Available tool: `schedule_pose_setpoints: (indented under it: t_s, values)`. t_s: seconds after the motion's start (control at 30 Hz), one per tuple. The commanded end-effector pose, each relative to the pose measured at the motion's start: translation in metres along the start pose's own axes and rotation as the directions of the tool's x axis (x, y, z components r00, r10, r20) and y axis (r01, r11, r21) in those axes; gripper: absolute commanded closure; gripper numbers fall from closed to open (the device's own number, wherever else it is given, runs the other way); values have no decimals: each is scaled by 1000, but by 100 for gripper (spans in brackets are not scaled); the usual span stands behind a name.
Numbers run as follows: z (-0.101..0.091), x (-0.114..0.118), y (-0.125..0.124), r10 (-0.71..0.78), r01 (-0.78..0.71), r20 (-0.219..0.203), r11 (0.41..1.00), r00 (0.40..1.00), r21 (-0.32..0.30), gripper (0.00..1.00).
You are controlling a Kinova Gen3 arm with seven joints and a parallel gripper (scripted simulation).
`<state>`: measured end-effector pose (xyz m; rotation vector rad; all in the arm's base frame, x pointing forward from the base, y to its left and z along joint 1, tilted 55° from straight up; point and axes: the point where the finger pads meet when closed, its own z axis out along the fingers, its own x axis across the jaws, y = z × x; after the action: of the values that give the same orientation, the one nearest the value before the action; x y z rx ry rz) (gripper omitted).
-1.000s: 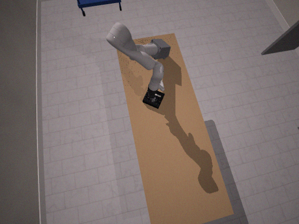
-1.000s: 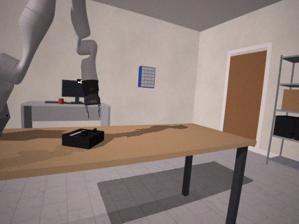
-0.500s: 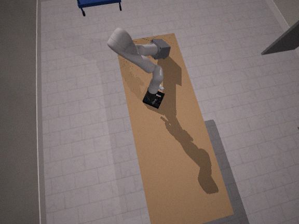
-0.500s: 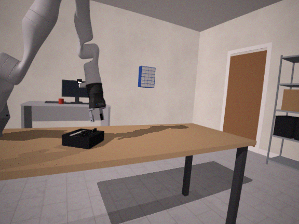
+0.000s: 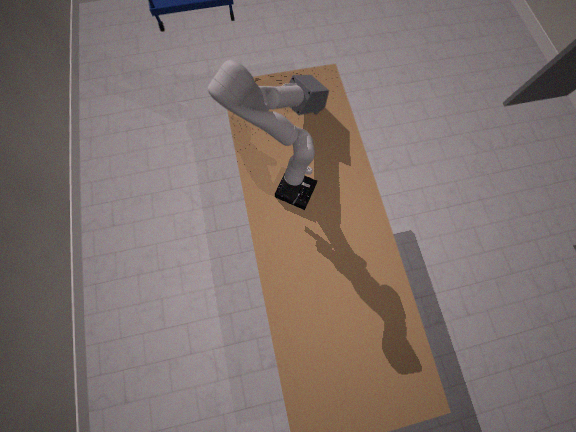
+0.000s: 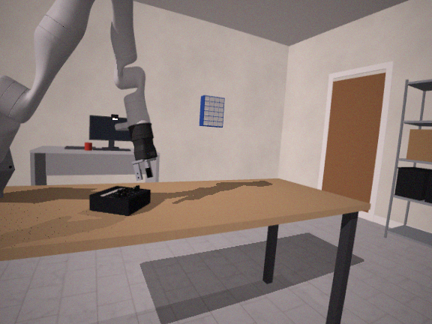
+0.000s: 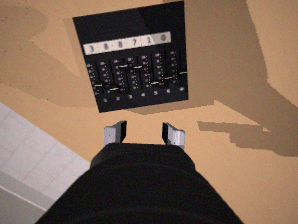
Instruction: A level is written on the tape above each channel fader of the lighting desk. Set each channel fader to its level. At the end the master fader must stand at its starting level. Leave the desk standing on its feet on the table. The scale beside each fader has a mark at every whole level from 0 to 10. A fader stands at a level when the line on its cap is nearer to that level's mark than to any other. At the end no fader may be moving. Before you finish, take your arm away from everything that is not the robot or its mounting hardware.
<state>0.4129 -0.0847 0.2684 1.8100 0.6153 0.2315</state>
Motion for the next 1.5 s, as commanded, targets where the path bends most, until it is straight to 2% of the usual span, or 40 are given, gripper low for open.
schedule_pose_setpoints:
  t_s: [0.0, 0.47, 1.47]
  values:
    - [3, -1, 2, -33, 33, 3, 999, 999, -2, 0]
    - [7, -1, 7, -135, 135, -3, 991, 991, -14, 0]
    - [7, -1, 7, -142, 142, -3, 990, 990, -15, 0]
